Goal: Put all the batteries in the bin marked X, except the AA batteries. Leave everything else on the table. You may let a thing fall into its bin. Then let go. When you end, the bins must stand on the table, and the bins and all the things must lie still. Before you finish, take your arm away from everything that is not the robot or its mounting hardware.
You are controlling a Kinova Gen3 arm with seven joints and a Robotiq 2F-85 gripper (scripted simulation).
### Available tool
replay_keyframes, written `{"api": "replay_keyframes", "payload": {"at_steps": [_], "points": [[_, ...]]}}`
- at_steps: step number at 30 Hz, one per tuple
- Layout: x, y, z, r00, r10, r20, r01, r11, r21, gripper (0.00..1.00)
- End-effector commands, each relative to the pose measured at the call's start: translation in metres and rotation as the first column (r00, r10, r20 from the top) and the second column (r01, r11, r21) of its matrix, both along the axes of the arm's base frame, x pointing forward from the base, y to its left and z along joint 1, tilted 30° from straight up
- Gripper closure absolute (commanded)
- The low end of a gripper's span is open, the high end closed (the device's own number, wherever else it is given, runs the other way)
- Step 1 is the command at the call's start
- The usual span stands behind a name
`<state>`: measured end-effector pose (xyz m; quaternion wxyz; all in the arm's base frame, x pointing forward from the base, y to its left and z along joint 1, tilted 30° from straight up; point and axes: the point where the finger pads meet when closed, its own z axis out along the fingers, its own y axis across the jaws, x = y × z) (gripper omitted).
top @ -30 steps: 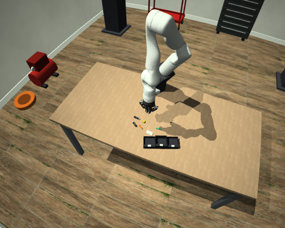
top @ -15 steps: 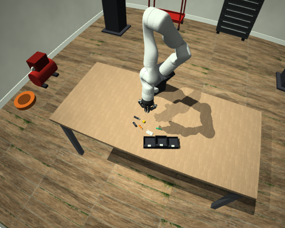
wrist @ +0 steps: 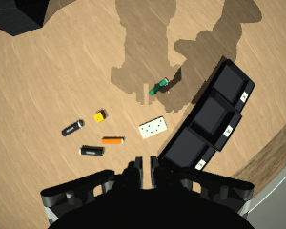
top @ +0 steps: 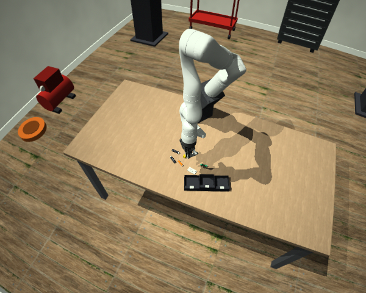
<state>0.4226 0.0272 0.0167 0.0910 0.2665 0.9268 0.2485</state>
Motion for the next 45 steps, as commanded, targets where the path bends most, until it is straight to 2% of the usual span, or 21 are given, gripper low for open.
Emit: {"api": "replay_keyframes", "payload": {"at_steps": [1, 2, 6, 11, 17, 19, 25, 32, 34, 36, 41, 45], "points": [[0.017, 0.025, -0.011, 0.996, -0.062, -0.06, 0.064, 0.998, 0.023, 0.91], [0.017, 0.025, -0.011, 0.996, -0.062, -0.06, 0.064, 0.998, 0.023, 0.91], [0.043, 0.044, -0.022, 0.962, -0.227, -0.149, 0.238, 0.969, 0.065, 0.91], [0.072, 0.065, -0.034, 0.871, -0.412, -0.267, 0.449, 0.889, 0.094, 0.91], [0.074, 0.065, -0.032, 0.7, -0.59, -0.402, 0.673, 0.734, 0.095, 0.91], [0.074, 0.065, -0.032, 0.7, -0.59, -0.402, 0.673, 0.734, 0.095, 0.91], [0.074, 0.065, -0.032, 0.473, -0.703, -0.531, 0.847, 0.529, 0.055, 0.91], [0.075, 0.065, -0.031, 0.166, -0.742, -0.65, 0.967, 0.25, -0.038, 0.91], [0.075, 0.065, -0.031, 0.076, -0.733, -0.676, 0.983, 0.168, -0.072, 0.91], [0.075, 0.065, -0.031, 0.076, -0.733, -0.676, 0.983, 0.168, -0.072, 0.91], [0.075, 0.065, -0.031, -0.15, -0.675, -0.723, 0.985, -0.038, -0.17, 0.91], [0.074, 0.065, -0.031, -0.311, -0.599, -0.738, 0.95, -0.183, -0.253, 0.91]]}}
